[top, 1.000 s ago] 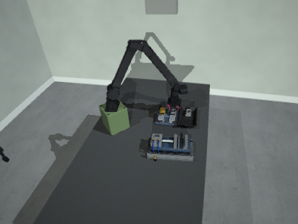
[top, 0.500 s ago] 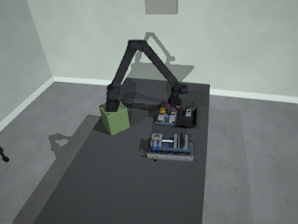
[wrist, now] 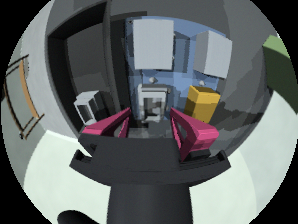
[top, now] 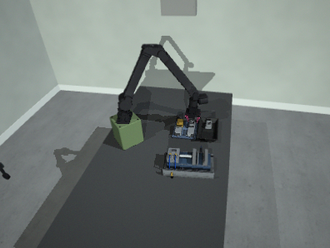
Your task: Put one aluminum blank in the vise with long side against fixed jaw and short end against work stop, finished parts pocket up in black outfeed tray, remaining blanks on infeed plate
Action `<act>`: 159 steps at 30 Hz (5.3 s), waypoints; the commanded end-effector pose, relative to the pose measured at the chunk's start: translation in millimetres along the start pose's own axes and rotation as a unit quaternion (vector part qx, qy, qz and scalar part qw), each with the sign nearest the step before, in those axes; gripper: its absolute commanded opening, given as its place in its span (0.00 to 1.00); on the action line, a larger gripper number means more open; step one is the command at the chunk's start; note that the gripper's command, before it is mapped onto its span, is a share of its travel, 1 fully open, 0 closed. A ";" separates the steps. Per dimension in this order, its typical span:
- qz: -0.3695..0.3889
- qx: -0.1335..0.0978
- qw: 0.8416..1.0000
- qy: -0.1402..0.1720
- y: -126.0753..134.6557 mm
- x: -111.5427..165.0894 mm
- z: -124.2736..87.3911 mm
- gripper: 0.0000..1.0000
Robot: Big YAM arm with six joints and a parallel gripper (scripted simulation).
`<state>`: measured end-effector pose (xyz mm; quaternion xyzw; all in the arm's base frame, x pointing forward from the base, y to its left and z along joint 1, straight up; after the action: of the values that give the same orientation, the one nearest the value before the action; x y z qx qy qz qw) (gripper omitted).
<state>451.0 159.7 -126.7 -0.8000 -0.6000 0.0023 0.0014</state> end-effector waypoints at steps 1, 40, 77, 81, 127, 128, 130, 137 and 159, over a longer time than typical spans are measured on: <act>0.000 -0.001 1.000 0.000 2.2 5.2 2.3 0.64; 0.000 -0.006 1.000 0.003 5.5 7.6 5.8 0.64; 0.000 -0.009 1.000 0.005 8.8 10.0 9.8 0.64; 0.000 -0.008 1.000 0.005 8.6 9.9 10.0 0.64; 0.000 -0.010 1.000 0.006 9.7 10.7 6.8 0.00; 0.000 -0.010 1.000 0.006 9.7 10.7 6.8 0.00; 0.000 -0.010 1.000 0.006 9.7 10.7 6.7 0.00; -0.001 -0.010 1.000 0.006 9.7 10.7 6.6 0.00; -0.001 -0.010 1.000 0.006 9.7 10.7 6.5 0.00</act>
<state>449.6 159.2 -136.8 -0.8001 -0.5999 0.0041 0.0020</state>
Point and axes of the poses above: the point where the finger pads meet when closed, its own z axis out along the fingers, its own y axis across the jaws, x = y × z, the point moved 1 cm from there along -z, back along the fingers, and after that the axes turned 11 degrees about z, right-handed, at the moved point
